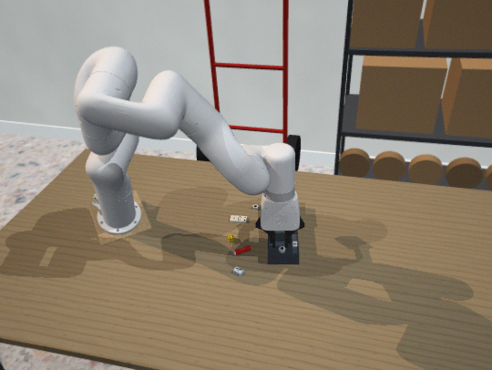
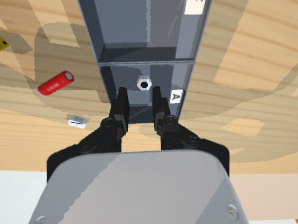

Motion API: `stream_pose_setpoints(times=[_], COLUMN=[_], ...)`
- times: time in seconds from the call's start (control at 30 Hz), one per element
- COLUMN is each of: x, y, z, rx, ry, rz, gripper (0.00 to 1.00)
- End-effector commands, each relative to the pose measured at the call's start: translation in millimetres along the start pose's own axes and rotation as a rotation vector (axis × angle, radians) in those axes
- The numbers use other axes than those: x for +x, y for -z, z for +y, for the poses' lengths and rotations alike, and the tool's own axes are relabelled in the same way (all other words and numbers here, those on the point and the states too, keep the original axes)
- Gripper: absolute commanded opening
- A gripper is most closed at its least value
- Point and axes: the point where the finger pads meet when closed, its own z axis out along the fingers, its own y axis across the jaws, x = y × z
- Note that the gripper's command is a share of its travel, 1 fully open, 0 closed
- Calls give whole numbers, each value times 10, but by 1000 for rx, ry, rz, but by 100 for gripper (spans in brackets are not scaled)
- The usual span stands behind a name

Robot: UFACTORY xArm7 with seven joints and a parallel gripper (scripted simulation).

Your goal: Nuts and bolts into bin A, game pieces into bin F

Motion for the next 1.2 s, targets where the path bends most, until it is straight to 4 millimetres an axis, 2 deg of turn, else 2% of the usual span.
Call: stream_pose_setpoints(times=[0.0, 0.2, 0.33, 0.63, 0.9, 0.97, 1.0, 1.17], x=[0, 0, 0, 1, 625, 625, 704, 1094], y=[69, 149, 349, 370, 374, 374, 375, 378], z=[17, 17, 16, 15, -223, -223, -252, -402], rx=[-5, -5, -5, -5, -4, -4, -4, -4], ry=[0, 0, 0, 0, 318, 318, 421, 567], rz=[0, 0, 0, 0, -2, -2, -1, -3], gripper=[30, 30, 30, 30, 30, 30, 30, 30])
